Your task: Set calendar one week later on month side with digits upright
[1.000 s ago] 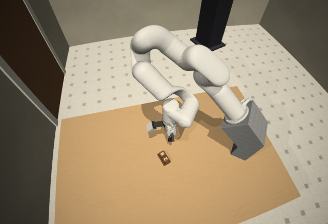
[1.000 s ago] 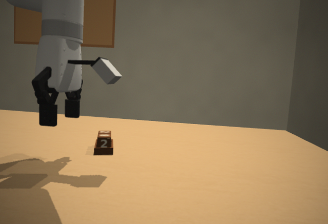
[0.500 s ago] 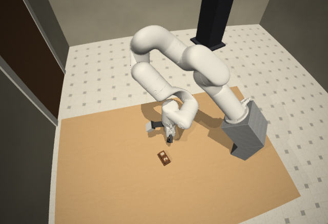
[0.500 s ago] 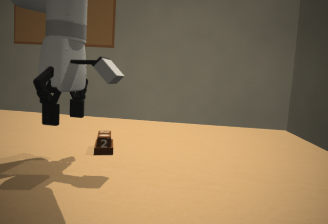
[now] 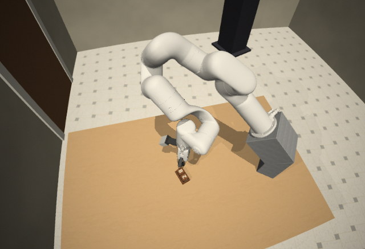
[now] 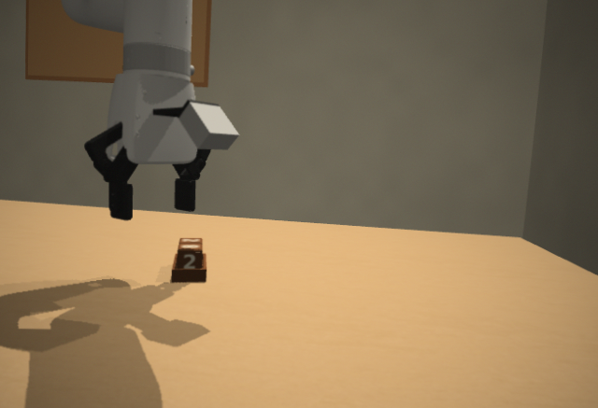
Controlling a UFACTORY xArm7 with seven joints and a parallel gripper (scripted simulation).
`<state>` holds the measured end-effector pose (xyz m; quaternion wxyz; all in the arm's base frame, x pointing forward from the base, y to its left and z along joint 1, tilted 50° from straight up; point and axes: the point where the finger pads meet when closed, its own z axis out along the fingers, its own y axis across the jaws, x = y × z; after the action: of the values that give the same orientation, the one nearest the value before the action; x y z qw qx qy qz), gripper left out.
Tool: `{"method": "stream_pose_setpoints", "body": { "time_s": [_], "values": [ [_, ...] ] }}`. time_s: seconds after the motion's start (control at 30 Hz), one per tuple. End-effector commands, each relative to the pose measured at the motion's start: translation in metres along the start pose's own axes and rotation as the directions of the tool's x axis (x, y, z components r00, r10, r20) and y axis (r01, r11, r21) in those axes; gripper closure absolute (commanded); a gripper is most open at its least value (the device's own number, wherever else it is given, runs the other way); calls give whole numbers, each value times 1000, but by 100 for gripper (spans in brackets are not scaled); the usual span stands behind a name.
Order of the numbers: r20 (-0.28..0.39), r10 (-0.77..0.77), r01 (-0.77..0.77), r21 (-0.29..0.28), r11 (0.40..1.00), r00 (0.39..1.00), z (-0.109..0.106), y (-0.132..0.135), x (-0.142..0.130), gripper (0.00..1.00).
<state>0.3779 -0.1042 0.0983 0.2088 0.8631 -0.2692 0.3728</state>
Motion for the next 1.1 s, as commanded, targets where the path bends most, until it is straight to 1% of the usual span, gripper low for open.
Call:
{"method": "stream_pose_setpoints", "body": {
  "time_s": [0.0, 0.03, 0.07, 0.23, 0.27, 0.33, 0.43, 0.47, 0.5, 0.57, 0.6, 0.63, 0.7, 0.8, 0.83, 1.07],
  "values": [
    [-16, 172, -172, -3, 985, 985, -2, -19, 0, 0],
    [-15, 183, -183, -3, 983, 983, -3, -20, 0, 0],
    [-15, 230, -230, -2, 973, 973, -4, -26, -1, 0],
    [-11, 371, -371, -1, 929, 929, -7, -42, -5, 0],
    [-11, 375, -375, -1, 927, 927, -7, -42, -6, 0],
    [-7, 452, -452, -1, 892, 892, -9, -51, -9, 0],
    [-7, 457, -457, -1, 889, 889, -9, -52, -9, 0],
    [-3, 527, -527, -2, 850, 850, -12, -60, -13, 0],
    [0, 561, -561, -4, 828, 828, -13, -65, -15, 0],
    [2, 584, -584, -5, 811, 811, -14, -68, -16, 0],
    [5, 624, -624, -7, 781, 781, -16, -73, -19, 0],
    [5, 628, -628, -7, 778, 778, -16, -73, -19, 0],
    [10, 681, -681, -12, 732, 732, -19, -81, -24, 0],
    [11, 698, -698, -14, 716, 716, -19, -83, -25, 0],
    [11, 698, -698, -14, 716, 716, -19, -83, -25, 51],
    [11, 698, -698, -14, 716, 716, -19, -83, -25, 51]
  ]
}}
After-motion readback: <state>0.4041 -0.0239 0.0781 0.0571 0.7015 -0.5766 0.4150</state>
